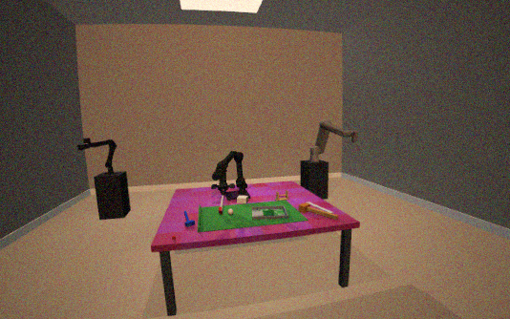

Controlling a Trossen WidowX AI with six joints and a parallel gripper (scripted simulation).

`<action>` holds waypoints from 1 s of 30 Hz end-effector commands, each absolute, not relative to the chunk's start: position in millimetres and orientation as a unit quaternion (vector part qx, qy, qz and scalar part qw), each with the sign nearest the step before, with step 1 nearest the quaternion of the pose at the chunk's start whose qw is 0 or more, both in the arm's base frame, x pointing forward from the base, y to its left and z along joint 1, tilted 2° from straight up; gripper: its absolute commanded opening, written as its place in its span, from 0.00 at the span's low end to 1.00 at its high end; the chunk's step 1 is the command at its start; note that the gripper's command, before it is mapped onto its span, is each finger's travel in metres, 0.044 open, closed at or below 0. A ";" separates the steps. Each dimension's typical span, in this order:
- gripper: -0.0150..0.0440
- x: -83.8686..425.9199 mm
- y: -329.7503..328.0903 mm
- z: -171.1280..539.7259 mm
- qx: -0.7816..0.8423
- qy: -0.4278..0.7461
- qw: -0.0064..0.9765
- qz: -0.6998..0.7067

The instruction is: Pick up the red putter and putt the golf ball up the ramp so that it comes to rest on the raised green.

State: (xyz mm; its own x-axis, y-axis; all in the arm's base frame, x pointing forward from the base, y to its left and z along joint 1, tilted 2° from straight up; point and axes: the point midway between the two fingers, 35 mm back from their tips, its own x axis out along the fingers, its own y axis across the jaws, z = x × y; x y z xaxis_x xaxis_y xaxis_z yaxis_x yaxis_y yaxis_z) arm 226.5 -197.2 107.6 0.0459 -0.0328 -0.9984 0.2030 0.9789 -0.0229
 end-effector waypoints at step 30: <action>0.25 252.5 -86.9 105.9 0.067 0.682 0.723 -0.082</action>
State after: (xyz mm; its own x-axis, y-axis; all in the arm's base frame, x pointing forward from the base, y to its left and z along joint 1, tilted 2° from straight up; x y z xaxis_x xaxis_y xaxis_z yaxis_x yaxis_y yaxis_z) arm 253.7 -90.8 101.8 0.0466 -0.0193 -0.9987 0.1979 0.9802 -0.0097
